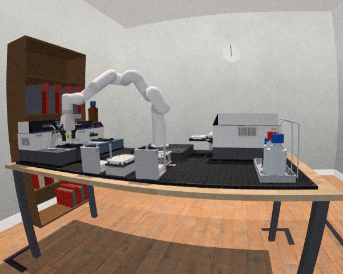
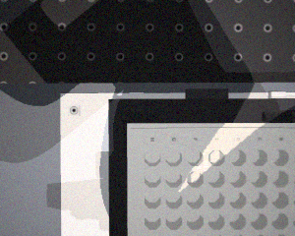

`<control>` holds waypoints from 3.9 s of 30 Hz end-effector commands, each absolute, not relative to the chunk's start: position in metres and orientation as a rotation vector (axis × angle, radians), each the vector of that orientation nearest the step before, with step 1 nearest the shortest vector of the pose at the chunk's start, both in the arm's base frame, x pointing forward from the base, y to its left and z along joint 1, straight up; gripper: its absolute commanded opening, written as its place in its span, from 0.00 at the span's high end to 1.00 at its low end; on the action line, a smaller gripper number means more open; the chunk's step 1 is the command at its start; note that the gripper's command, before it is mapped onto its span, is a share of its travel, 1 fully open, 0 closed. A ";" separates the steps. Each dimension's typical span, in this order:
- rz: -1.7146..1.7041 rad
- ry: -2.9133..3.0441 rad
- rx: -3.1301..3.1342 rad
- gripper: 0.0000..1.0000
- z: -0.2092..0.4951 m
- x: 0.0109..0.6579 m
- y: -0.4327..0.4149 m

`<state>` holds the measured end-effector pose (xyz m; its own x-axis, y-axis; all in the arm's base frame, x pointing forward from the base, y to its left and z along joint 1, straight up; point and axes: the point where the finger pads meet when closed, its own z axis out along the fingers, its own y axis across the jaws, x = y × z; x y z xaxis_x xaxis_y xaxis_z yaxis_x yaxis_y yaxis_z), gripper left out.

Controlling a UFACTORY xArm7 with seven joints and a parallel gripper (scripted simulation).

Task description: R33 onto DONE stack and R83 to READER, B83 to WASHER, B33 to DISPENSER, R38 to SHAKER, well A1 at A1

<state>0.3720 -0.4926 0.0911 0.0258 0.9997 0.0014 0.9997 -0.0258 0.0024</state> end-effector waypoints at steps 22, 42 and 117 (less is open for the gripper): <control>0.003 2.189 2.246 1.00 0.124 0.373 -0.494; 0.003 2.189 2.246 1.00 0.146 0.373 -0.494; 0.003 2.528 1.857 1.00 0.172 0.370 -0.372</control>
